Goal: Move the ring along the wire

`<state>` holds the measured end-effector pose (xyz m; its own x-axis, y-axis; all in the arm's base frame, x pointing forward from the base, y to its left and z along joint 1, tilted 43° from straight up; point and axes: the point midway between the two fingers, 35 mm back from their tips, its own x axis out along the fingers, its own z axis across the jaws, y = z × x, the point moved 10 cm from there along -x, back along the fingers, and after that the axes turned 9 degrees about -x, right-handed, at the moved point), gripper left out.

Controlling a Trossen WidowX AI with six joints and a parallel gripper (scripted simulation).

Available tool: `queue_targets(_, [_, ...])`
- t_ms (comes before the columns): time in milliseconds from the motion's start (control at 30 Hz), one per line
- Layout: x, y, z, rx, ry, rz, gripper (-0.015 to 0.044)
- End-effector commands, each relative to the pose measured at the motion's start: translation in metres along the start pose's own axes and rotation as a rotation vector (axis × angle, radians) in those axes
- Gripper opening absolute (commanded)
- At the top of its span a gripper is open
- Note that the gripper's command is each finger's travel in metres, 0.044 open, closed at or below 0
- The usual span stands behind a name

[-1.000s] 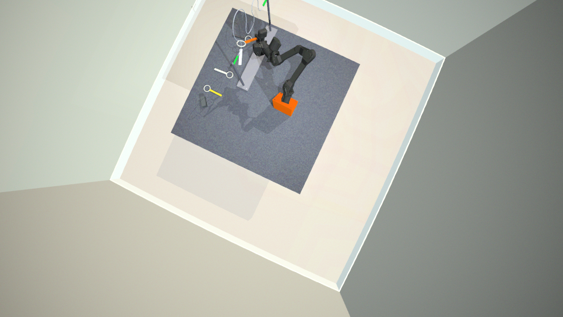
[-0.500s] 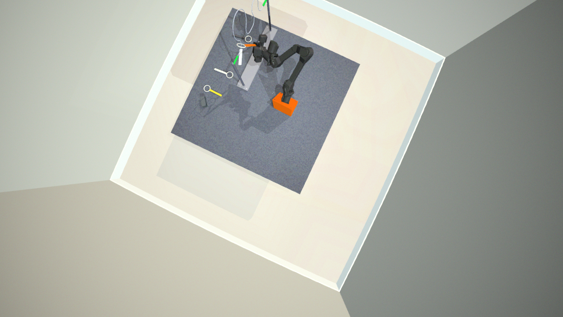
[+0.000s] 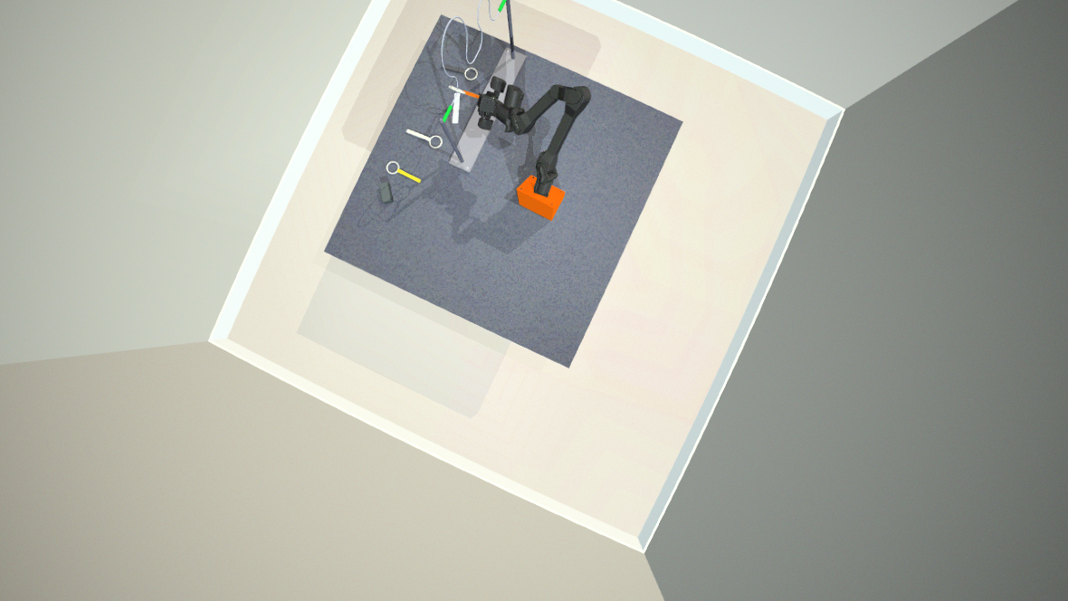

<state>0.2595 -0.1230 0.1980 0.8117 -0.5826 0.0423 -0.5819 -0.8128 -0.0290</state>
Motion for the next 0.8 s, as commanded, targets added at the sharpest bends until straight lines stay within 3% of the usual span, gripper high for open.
queue_targets(0, [-0.003, -0.003, 0.013, 0.082, -0.046, 0.008, -0.0150])
queue_targets(767, [-0.016, -0.025, 0.052, 0.401, -0.195, 0.027, -0.0150])
